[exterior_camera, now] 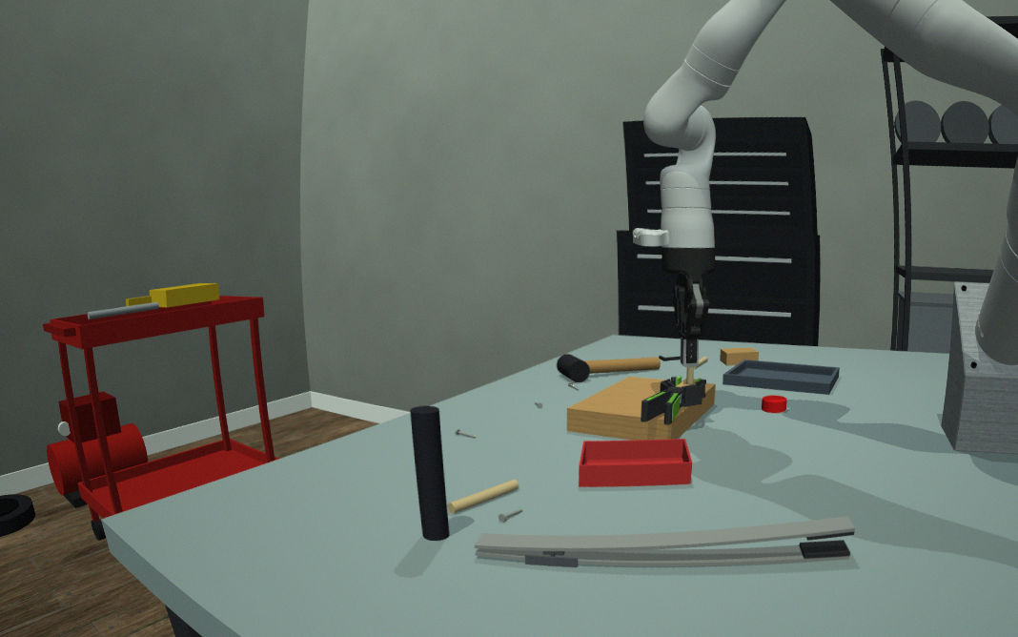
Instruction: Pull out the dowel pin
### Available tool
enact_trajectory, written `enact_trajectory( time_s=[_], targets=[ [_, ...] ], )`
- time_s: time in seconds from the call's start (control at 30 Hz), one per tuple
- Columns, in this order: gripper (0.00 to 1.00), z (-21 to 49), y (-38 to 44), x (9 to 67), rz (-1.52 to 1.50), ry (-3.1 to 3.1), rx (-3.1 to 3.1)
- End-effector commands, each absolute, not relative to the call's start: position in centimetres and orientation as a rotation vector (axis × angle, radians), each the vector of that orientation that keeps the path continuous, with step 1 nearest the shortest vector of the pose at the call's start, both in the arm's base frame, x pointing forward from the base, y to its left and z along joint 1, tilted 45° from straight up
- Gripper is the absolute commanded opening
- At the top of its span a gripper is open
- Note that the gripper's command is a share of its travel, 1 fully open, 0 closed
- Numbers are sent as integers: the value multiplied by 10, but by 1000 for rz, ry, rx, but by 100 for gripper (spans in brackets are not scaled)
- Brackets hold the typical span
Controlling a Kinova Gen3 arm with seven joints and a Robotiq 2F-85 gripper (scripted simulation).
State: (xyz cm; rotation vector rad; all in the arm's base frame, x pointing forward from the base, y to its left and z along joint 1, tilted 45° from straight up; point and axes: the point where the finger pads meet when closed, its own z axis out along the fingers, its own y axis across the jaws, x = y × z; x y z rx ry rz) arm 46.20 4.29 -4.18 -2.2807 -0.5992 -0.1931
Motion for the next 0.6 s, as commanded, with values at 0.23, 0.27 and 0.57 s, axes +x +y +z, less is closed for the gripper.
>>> enact_trajectory(
  time_s=[0.23,0.27,0.57],
  targets=[
    [10,-43,40,466,-227,-643,-2279],
    [10,-43,40,466,-229,-648,-2278],
    [10,-43,40,466,-247,-689,-2267]
  ],
)
